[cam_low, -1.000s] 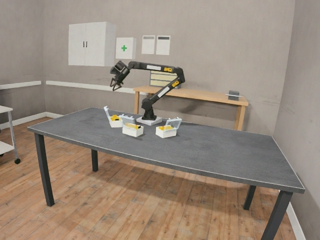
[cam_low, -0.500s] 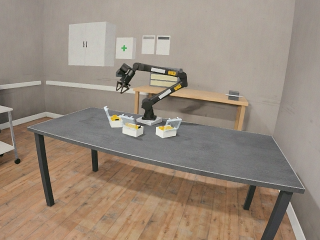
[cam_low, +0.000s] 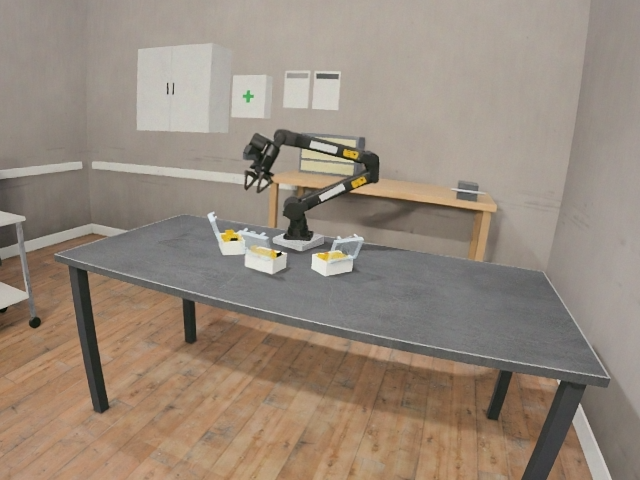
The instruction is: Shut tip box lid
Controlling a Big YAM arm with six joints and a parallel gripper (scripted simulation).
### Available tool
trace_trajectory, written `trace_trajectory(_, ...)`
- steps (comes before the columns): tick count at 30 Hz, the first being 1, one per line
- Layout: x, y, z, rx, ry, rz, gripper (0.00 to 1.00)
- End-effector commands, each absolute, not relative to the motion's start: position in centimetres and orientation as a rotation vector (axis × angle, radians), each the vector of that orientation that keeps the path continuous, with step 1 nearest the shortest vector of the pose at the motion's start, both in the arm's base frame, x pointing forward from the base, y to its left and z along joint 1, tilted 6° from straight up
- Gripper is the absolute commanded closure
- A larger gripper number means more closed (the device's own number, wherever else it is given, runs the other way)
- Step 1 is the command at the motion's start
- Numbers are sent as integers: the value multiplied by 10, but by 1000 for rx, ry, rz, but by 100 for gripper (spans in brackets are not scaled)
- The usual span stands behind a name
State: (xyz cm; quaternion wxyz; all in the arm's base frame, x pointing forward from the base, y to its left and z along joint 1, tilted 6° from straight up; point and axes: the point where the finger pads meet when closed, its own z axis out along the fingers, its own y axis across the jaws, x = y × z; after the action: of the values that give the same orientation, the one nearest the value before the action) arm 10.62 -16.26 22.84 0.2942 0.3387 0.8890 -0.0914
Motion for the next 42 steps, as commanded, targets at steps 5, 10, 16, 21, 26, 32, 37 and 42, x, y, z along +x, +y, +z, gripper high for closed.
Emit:
trace_trajectory(5, 108, -145, 241, 853, 2350, -284, 0)
trace_trajectory(10, 110, -149, 217, 867, 2368, -255, 0)
trace_trajectory(16, 113, -149, 190, 857, 2354, -275, 0)
trace_trajectory(21, 115, -151, 166, 857, 2353, -275, 0)
trace_trajectory(26, 117, -152, 149, 863, 2362, -262, 0)
trace_trajectory(32, 120, -153, 119, 862, 2360, -264, 0)
trace_trajectory(37, 122, -154, 92, 867, 2367, -254, 0)
trace_trajectory(42, 124, -155, 78, 867, 2367, -254, 0)
